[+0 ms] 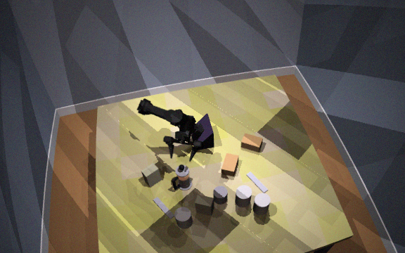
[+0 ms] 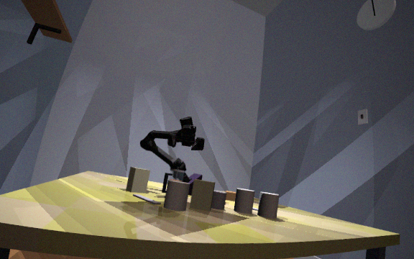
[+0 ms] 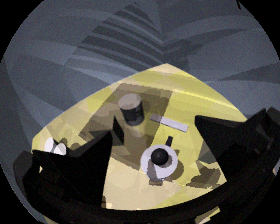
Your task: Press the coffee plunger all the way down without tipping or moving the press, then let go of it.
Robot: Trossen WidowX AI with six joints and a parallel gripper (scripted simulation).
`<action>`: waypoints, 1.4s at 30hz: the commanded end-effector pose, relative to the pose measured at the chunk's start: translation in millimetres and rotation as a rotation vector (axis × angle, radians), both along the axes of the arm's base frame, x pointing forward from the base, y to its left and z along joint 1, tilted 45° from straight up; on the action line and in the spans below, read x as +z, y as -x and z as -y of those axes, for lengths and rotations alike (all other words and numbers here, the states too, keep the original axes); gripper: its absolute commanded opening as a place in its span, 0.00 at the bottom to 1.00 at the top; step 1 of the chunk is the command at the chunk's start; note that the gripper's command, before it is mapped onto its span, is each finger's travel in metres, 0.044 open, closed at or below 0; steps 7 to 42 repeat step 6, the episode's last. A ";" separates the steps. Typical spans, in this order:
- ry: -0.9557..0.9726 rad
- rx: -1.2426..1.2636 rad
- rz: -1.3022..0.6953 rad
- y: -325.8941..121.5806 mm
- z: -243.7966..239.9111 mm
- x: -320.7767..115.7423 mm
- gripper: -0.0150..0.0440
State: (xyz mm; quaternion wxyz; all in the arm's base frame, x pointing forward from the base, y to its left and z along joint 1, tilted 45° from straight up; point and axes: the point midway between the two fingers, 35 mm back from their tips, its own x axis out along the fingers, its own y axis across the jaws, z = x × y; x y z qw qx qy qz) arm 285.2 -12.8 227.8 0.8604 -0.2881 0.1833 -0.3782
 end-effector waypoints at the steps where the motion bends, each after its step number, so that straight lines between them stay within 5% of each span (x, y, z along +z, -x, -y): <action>1: 0.006 -0.009 0.004 3.5 -2.6 6.0 1.00; 42: 0.006 -0.009 0.004 3.5 -2.6 6.0 1.00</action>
